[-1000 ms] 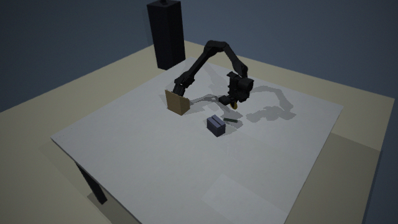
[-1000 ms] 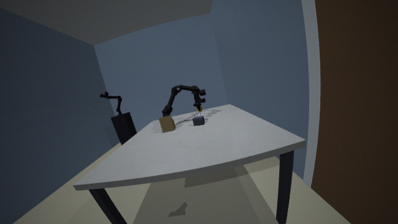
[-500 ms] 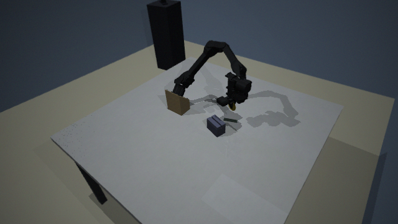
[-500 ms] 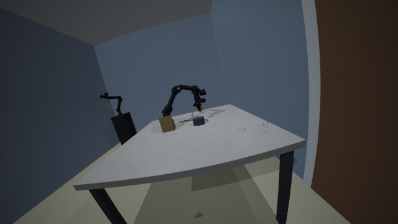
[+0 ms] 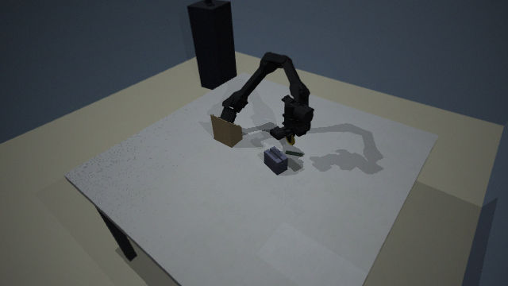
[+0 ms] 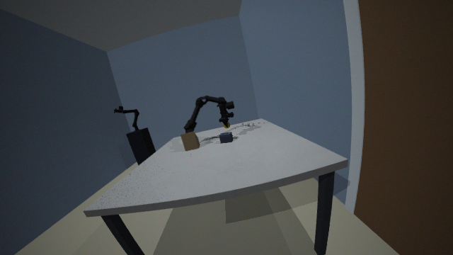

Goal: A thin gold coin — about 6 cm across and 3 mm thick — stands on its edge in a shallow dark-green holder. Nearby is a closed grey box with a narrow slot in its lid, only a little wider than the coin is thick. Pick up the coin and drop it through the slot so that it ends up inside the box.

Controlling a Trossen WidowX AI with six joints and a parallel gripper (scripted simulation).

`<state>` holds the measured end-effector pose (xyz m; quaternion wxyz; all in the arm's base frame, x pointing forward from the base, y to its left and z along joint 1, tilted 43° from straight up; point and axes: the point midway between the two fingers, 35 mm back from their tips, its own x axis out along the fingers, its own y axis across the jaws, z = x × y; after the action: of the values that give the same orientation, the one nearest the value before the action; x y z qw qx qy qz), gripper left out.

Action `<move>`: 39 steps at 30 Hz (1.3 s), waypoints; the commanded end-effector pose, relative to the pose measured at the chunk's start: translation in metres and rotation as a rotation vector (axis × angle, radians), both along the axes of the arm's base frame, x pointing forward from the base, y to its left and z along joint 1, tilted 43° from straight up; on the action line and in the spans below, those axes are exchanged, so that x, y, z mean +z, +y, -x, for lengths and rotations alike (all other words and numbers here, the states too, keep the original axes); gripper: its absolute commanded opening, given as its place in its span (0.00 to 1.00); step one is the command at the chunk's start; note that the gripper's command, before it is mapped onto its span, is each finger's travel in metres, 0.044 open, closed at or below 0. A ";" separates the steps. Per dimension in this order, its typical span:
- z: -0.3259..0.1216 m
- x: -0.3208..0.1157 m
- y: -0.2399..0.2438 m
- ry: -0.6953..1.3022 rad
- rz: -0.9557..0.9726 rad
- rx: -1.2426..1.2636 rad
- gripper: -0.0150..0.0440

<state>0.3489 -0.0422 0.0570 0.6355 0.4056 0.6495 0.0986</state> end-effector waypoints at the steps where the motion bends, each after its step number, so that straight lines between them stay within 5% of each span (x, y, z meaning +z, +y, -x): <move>1: 0.006 -0.012 -0.006 0.016 -0.001 0.004 0.25; 39: 0.031 -0.047 -0.045 0.004 -0.003 -0.002 0.25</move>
<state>0.3174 -0.0867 0.0099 0.6329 0.4069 0.6512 0.0992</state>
